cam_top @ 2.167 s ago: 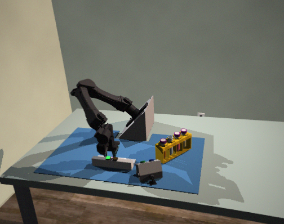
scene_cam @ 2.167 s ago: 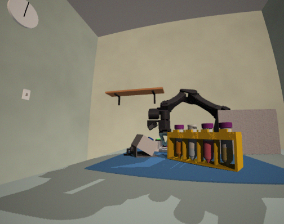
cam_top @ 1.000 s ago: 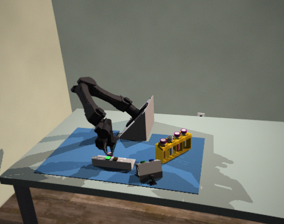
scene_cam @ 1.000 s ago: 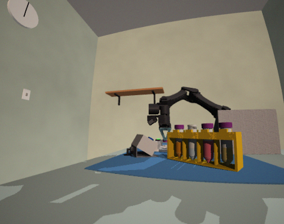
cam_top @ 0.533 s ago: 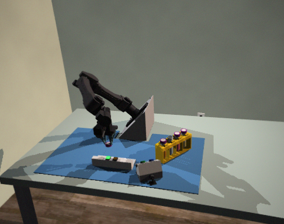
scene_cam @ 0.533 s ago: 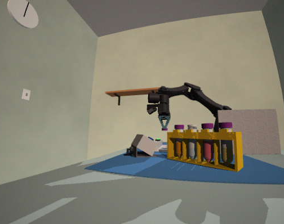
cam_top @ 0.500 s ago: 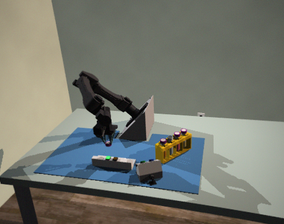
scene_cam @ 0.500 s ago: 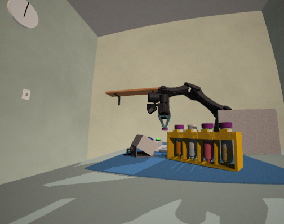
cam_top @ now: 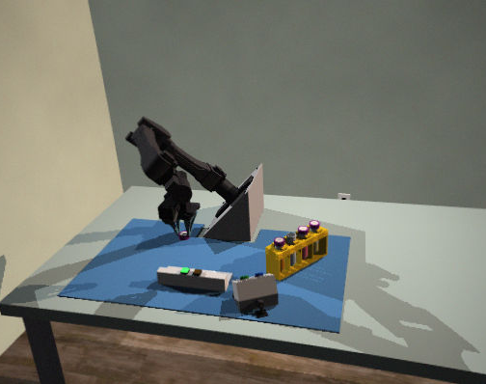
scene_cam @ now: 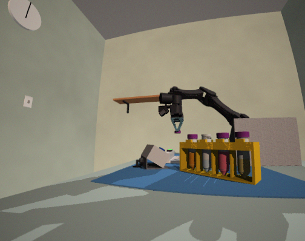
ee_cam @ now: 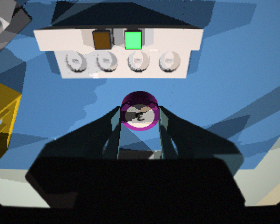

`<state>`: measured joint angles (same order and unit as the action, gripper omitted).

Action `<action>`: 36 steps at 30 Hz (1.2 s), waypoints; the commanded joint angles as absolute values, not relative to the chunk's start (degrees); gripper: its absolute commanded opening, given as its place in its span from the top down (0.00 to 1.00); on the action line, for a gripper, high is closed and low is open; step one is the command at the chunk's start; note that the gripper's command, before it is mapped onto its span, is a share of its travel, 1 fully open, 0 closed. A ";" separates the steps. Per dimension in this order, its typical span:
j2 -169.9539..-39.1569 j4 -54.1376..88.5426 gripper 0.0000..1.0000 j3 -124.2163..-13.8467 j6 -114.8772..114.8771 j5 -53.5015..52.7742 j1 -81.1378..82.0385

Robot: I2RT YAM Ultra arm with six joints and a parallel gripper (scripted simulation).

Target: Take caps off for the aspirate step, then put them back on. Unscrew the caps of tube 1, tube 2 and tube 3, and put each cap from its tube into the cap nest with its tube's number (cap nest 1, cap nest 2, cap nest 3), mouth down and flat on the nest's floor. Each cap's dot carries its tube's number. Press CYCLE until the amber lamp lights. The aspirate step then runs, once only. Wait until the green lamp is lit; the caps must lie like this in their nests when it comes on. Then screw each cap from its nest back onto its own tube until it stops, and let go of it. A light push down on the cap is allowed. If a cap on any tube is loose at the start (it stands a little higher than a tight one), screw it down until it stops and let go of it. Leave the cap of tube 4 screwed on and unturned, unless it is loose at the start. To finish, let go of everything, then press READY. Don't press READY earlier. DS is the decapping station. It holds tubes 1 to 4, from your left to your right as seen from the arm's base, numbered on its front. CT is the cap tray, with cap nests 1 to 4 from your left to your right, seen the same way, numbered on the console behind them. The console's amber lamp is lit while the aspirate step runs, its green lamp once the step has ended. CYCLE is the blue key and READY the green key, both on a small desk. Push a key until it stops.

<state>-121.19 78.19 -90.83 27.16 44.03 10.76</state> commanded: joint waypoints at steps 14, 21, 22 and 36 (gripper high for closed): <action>-128.07 74.83 1.00 -86.36 -12.06 40.11 21.82; -131.69 73.80 1.00 -86.33 -27.00 38.37 25.47; -131.68 73.80 1.00 -86.33 -26.99 38.37 25.48; -142.60 72.44 1.00 -90.50 -45.80 33.60 34.33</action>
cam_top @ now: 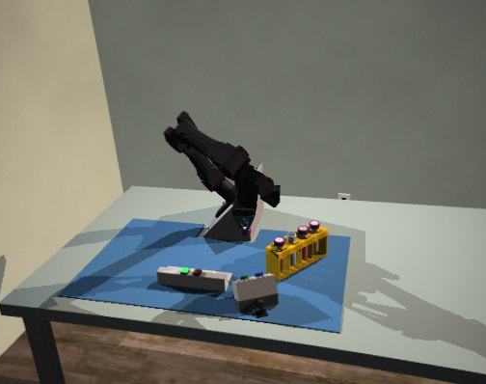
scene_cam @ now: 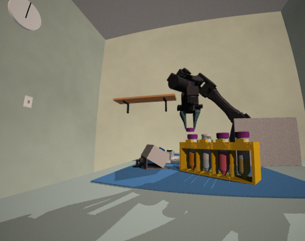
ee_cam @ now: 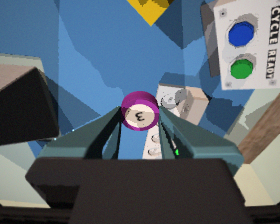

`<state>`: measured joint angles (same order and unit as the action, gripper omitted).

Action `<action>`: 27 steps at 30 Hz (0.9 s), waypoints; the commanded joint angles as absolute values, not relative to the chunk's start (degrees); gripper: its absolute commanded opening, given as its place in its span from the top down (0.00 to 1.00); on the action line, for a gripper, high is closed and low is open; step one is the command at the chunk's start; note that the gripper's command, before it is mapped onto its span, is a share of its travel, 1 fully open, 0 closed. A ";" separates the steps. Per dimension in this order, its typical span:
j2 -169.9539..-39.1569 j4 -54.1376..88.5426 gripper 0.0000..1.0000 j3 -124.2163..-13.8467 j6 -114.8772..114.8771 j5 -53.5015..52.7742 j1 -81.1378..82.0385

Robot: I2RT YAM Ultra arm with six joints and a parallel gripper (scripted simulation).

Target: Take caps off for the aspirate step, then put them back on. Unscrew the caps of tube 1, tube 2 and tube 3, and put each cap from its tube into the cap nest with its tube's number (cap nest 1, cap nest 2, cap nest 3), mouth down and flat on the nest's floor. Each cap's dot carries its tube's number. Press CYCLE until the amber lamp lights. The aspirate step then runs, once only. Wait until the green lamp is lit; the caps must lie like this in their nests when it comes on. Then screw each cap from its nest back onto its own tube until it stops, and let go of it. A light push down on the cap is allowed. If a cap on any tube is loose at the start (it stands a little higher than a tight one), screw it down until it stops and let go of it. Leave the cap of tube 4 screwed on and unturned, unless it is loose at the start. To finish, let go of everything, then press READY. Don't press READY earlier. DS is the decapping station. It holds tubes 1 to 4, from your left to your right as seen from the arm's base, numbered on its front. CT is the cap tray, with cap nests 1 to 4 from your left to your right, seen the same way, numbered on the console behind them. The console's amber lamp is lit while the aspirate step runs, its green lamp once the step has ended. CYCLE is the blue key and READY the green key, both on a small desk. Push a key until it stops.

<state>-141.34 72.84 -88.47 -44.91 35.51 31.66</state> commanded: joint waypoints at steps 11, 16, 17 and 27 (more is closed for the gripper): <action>-157.17 74.20 1.00 -102.63 -37.48 28.16 43.27; -161.67 75.55 1.00 -107.61 -35.52 26.71 45.53; -162.78 75.94 1.00 -108.92 -35.07 26.37 46.05; -162.80 75.96 1.00 -108.95 -35.07 26.37 46.05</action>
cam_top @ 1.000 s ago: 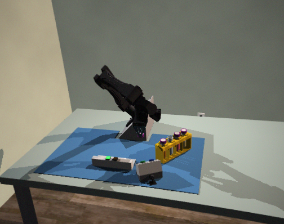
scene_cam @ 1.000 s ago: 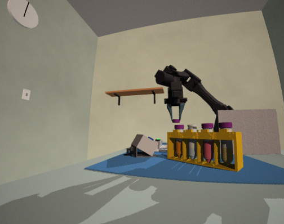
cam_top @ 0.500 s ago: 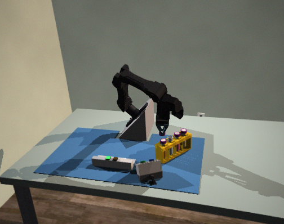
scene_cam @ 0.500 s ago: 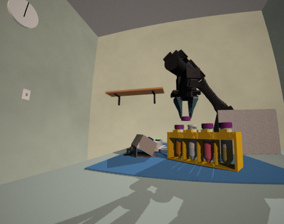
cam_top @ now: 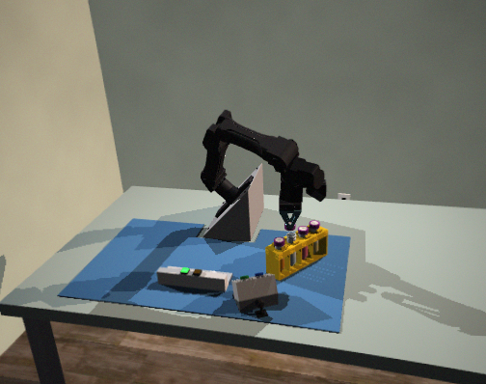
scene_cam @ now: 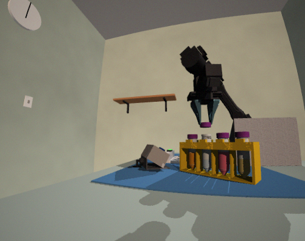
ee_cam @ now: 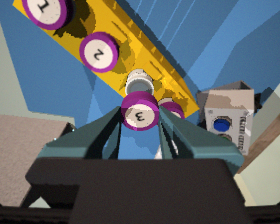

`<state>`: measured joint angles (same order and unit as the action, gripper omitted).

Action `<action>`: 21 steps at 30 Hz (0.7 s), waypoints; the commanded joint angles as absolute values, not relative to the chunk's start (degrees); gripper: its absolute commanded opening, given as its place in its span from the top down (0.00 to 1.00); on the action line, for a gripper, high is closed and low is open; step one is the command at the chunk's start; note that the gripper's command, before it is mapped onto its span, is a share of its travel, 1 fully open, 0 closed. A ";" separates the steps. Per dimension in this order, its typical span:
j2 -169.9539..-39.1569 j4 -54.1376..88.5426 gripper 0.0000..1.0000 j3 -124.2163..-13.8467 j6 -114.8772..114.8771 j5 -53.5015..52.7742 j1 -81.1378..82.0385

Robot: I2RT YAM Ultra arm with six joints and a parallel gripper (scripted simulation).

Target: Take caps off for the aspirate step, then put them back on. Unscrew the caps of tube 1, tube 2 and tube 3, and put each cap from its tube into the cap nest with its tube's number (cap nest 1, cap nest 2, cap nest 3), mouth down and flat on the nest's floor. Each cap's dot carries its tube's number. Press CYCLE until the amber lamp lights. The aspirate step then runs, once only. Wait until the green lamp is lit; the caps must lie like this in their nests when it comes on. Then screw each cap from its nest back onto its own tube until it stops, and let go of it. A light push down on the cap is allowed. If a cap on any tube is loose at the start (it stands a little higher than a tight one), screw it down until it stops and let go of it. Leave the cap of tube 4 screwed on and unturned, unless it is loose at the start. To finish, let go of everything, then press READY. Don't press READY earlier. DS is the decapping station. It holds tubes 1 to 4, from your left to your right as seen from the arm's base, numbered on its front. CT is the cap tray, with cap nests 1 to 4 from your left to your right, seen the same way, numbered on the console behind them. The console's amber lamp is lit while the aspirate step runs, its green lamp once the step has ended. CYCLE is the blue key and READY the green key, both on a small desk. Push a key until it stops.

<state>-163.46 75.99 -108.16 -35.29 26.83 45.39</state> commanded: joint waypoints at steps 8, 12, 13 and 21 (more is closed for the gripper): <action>-162.85 76.03 1.00 -109.06 -35.03 26.34 46.10; -163.09 76.31 1.00 -109.51 -34.88 26.22 46.28; -163.15 76.37 1.00 -109.62 -34.84 26.19 46.33; -163.51 76.80 1.00 -110.31 -34.63 26.03 46.58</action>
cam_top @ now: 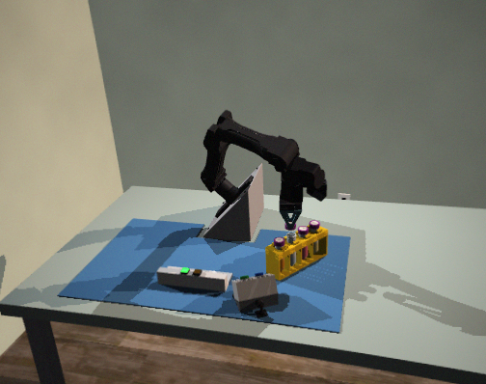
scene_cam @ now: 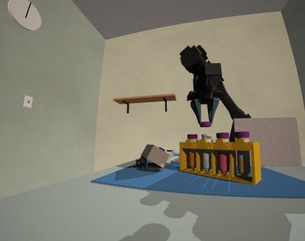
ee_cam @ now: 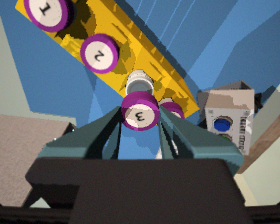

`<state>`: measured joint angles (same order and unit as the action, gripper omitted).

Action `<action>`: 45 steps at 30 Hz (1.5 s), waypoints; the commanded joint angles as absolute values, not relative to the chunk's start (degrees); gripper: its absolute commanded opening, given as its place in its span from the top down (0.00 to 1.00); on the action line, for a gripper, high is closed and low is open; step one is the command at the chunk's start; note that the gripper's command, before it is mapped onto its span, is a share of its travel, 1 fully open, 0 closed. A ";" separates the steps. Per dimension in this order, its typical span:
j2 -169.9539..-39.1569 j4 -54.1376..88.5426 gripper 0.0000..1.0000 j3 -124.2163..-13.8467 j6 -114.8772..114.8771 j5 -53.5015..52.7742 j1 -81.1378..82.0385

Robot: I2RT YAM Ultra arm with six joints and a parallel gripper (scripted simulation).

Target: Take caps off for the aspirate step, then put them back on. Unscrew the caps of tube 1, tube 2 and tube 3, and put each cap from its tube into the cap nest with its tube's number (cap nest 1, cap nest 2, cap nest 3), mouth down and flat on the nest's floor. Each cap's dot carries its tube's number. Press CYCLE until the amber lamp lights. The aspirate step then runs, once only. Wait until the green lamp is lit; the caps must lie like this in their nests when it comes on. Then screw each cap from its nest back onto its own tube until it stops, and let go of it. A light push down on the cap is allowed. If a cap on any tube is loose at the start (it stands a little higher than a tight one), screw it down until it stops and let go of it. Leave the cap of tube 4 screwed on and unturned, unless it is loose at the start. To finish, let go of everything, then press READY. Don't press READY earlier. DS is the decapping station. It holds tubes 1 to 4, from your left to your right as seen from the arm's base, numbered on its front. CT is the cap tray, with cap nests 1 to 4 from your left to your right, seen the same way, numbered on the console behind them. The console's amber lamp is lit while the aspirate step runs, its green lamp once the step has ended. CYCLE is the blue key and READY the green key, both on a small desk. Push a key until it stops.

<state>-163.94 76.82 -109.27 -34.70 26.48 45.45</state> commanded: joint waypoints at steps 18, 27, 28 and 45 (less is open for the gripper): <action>-163.58 71.06 1.00 -105.24 -35.97 27.05 45.00; -163.58 71.05 1.00 -105.24 -35.98 27.05 44.99; -163.58 71.05 1.00 -105.23 -35.98 27.05 44.99; -163.31 70.64 1.00 -104.61 -36.12 27.16 44.82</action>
<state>-164.07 70.74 -104.44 -36.07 27.18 44.36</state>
